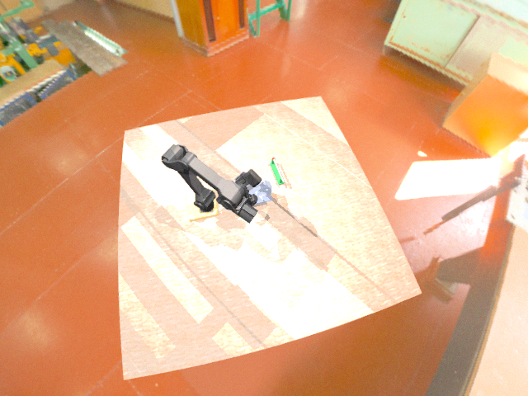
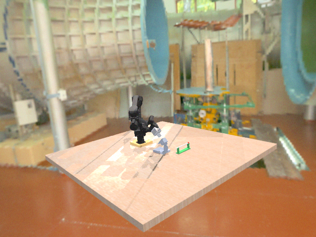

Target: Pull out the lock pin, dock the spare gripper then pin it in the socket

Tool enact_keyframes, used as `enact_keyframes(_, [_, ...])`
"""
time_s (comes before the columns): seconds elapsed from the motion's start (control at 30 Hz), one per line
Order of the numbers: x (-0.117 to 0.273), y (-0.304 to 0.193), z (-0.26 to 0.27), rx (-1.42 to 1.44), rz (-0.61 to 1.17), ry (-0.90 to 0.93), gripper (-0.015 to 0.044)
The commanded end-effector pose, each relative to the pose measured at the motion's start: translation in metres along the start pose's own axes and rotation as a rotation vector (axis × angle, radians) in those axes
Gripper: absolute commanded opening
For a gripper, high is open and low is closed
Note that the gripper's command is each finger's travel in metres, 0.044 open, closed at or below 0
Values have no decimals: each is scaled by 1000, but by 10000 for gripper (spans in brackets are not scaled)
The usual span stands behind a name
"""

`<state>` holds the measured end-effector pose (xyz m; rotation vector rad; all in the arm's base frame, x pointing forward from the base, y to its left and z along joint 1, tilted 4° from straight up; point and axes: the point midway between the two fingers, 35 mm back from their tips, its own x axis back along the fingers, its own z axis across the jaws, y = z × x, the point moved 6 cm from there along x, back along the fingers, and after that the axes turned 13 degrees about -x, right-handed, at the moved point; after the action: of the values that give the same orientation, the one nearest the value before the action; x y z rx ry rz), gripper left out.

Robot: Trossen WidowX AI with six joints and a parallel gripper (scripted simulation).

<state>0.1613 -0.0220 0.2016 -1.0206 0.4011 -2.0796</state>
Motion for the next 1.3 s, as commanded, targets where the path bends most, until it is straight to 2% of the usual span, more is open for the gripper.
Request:
enact_keyframes(0.0, [-4, 2, 1, 7, 4, 17, 0])
enact_keyframes(1.27, [-38, 33, 9, 5, 3, 19, 0])
